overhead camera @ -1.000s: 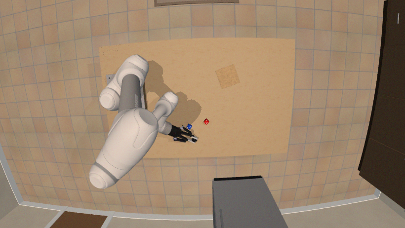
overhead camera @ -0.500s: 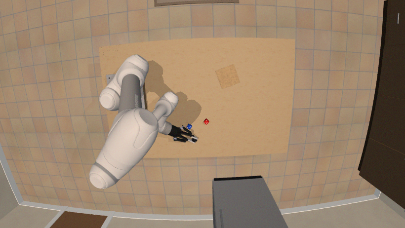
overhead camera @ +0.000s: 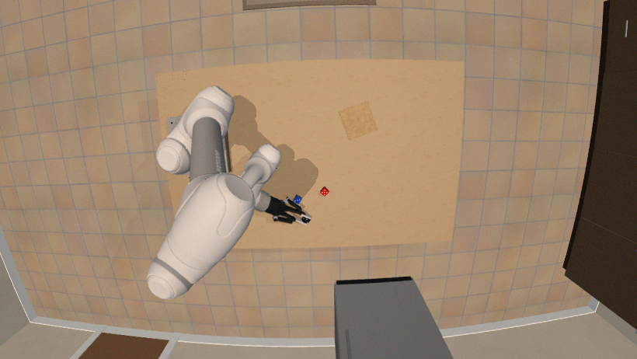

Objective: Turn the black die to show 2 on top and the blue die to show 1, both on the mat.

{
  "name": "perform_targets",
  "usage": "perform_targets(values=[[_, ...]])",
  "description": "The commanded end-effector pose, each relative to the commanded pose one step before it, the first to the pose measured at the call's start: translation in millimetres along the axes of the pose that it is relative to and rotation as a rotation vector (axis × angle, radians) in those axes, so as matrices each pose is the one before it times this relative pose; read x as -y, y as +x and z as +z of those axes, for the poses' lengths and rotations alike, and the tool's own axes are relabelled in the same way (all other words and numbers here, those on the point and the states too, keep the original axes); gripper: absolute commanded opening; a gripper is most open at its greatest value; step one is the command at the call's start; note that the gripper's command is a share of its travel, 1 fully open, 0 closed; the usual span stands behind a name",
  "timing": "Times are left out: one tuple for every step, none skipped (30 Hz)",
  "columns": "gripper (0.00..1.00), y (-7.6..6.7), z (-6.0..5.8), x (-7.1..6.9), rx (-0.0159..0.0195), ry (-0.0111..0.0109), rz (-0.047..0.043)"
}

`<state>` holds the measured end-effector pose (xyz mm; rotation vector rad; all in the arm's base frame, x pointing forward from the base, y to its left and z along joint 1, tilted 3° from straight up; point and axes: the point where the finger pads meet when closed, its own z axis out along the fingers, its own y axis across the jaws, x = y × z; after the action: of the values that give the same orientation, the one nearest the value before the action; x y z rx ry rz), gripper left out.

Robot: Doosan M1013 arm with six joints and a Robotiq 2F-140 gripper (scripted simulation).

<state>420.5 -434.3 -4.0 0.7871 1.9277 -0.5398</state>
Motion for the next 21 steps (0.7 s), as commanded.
perform_targets(values=[[0.24, 1.57, 0.88, -0.04, 0.00025, -0.00009, 0.00017], [0.24, 0.48, 0.26, 0.0, 0.0, 0.0, 0.0], [0.24, 0.43, 0.23, 0.0, 0.0, 0.0, 0.0], [0.24, 0.0, 0.0, 0.0, 0.0, 0.0, 0.0], [0.24, 0.0, 0.0, 0.0, 0.0, 0.0, 0.0], [0.24, 0.36, 0.19, 0.0, 0.0, 0.0, 0.0], [0.24, 0.3, 0.16, 0.0, 0.0, 0.0, 0.0], [0.24, 0.23, 0.12, 0.0, 0.0, 0.0, 0.0], [0.24, 0.17, 0.09, 0.0, 0.0, 0.0, 0.0], [0.24, 0.11, 0.06, 0.0, 0.0, 0.0, 0.0], [0.24, 0.06, 0.03, 0.0, 0.0, 0.0, 0.0], [0.24, 0.02, 0.01, 0.0, 0.0, 0.0, 0.0], [0.24, 0.0, 0.0, 0.0, 0.0, 0.0, 0.0], [0.24, 0.0, 0.0, 0.0, 0.0, 0.0, 0.0], [0.24, 0.0, 0.0, 0.0, 0.0, 0.0, 0.0], [0.24, 0.0, 0.0, 0.0, 0.0, 0.0, 0.0], [0.24, 0.0, 0.0, 0.0, 0.0, 0.0, 0.0], [0.24, 0.0, 0.0, 0.0, 0.0, 0.0, 0.0], [0.24, 0.0, 0.0, 0.0, 0.0, 0.0, 0.0], [0.24, 0.0, 0.0, 0.0, 0.0, 0.0, 0.0], [0.24, 0.0, 0.0, 0.0, 0.0, 0.0, 0.0]])
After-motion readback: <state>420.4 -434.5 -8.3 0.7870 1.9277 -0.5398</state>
